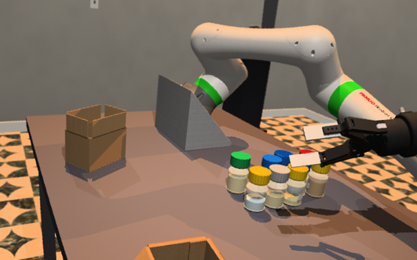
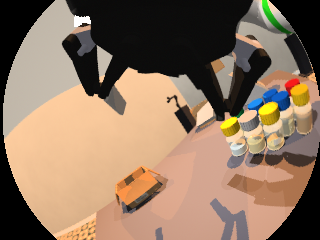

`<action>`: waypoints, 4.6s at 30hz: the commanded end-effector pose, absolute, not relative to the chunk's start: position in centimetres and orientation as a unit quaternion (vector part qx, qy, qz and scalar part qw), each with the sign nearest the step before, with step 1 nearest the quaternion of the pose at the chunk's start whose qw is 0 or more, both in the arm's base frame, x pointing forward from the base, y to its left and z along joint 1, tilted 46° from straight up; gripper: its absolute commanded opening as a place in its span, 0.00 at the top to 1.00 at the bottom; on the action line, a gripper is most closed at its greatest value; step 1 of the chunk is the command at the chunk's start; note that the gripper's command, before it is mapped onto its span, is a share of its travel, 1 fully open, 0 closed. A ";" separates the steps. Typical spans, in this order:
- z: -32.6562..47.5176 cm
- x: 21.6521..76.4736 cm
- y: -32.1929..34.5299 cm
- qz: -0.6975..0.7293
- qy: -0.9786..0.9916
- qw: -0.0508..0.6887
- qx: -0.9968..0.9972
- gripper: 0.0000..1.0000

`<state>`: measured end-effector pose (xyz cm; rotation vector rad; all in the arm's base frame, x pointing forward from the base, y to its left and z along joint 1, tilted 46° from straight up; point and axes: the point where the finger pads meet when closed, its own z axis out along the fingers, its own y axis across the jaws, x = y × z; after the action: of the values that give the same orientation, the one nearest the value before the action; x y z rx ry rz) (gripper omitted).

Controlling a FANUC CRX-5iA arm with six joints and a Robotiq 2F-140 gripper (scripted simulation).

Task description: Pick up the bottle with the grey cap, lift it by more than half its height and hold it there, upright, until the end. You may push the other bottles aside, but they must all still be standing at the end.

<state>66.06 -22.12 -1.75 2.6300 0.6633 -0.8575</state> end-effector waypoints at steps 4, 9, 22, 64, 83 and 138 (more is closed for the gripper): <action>-1.6 66.1 -22.2 -0.298 0.230 0.148 0.915 0.00; -1.6 66.1 -22.2 -0.298 0.230 0.148 0.915 0.00; -1.2 63.8 -22.0 -0.258 0.160 0.095 0.948 0.49; 4.7 51.8 -13.5 -0.080 -0.284 -0.194 0.936 0.49; 8.3 48.1 -8.3 -0.035 -0.476 -0.311 0.822 0.49; 9.3 47.6 -7.3 -0.035 -0.476 -0.311 0.822 0.49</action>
<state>47.99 -8.10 8.36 3.2627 -1.8901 -0.1442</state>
